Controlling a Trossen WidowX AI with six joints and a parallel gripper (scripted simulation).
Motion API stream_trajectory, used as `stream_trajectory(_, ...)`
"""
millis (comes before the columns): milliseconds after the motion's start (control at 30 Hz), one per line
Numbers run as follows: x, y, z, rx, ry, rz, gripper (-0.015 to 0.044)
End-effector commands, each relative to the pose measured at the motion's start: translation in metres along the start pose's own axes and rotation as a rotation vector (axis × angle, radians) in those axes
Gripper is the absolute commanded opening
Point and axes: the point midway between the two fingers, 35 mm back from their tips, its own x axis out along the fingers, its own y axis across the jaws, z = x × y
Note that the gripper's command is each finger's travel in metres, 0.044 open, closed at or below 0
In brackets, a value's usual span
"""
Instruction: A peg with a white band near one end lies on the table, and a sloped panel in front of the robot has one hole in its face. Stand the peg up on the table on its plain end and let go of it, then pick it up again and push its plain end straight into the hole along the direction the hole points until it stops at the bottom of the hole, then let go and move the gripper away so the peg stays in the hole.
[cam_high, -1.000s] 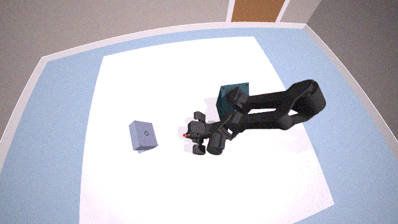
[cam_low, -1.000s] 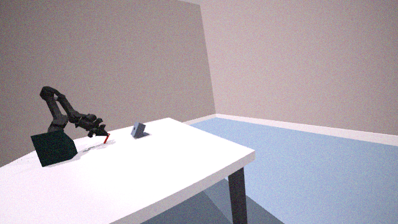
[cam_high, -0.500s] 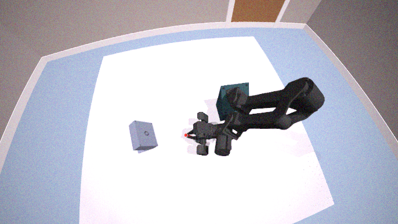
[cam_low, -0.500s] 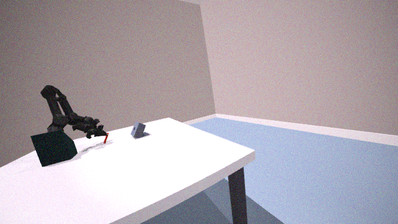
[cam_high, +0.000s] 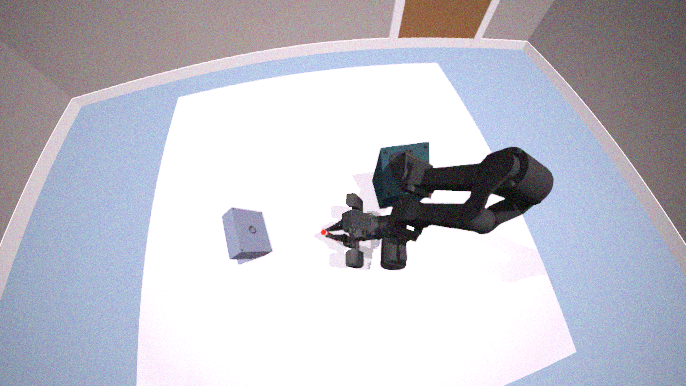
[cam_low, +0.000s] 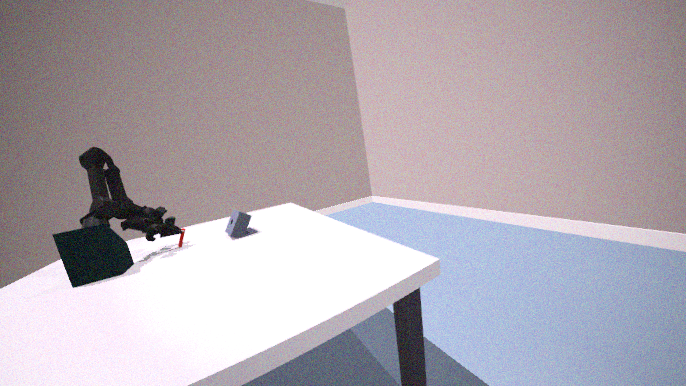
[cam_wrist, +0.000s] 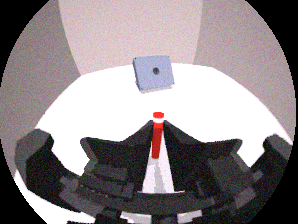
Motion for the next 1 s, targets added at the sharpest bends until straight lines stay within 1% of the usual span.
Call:
stream_trajectory(0,-0.002,0.000,-0.001,0.004,-0.037,0.000,0.0049)
stream_trajectory(967,-0.017,-0.001,-0.011,0.003,-0.276,-0.002,0.0049)
